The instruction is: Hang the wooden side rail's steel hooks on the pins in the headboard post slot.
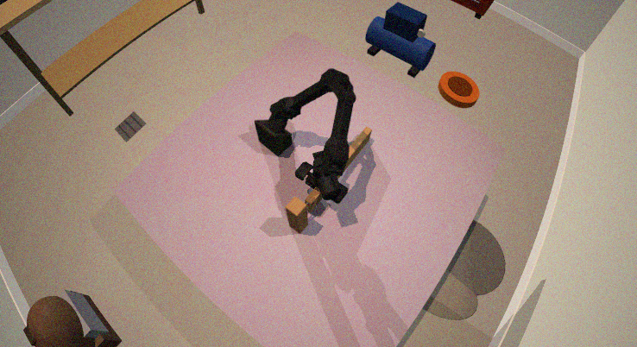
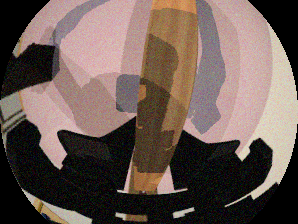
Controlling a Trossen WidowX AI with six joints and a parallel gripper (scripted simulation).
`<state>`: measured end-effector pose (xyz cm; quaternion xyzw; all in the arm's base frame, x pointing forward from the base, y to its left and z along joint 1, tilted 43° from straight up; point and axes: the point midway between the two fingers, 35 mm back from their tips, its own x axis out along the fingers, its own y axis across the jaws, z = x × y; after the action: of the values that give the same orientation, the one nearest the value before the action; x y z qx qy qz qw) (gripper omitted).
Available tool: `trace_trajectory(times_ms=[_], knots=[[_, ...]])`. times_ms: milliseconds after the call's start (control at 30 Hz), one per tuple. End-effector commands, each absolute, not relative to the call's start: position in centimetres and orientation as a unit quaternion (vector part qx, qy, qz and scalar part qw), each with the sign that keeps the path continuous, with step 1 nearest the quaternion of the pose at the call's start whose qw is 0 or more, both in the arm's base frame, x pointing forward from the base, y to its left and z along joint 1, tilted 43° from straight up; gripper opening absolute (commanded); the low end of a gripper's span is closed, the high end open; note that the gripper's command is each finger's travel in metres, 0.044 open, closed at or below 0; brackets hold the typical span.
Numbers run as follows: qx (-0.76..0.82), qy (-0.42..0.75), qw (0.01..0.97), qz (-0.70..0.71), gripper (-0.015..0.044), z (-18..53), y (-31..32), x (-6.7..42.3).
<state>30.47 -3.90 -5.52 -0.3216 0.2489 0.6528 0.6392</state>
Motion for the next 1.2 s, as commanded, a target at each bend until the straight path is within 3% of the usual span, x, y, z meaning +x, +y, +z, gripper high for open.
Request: trace_trajectory(times_ms=[0,1167], knots=[[-0.325,0.248,0.642,0.649,0.0,-5.49,-4.22,30.76],[-0.325,0.248,0.642,0.649,0.0,-5.75,-4.45,30.8]])
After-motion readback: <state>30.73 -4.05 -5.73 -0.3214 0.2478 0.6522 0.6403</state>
